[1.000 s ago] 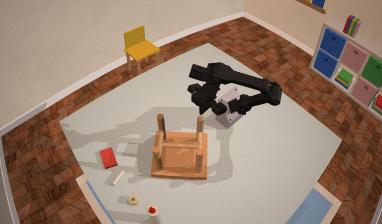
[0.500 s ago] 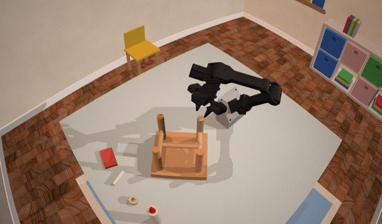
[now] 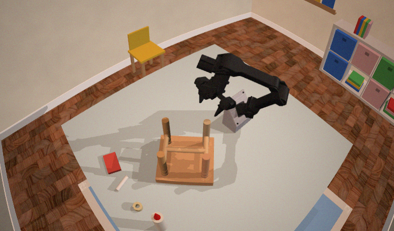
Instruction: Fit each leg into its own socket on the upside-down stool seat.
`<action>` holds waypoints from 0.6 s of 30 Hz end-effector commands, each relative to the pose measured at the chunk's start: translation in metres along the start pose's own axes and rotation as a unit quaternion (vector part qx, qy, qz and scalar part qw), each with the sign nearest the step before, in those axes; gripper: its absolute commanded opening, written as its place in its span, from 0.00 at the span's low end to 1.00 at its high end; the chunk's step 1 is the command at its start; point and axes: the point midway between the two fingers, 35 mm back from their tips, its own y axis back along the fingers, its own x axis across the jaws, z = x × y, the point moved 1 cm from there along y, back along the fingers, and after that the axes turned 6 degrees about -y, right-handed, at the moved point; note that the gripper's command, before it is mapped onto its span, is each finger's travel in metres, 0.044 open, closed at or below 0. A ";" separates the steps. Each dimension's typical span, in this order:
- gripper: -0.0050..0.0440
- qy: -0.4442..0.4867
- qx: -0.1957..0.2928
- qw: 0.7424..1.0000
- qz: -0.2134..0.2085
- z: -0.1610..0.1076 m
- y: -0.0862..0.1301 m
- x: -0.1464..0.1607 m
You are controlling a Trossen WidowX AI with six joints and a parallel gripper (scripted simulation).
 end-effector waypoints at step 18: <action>1.00 0.007 0.015 1.000 0.009 -0.017 -0.004 -0.001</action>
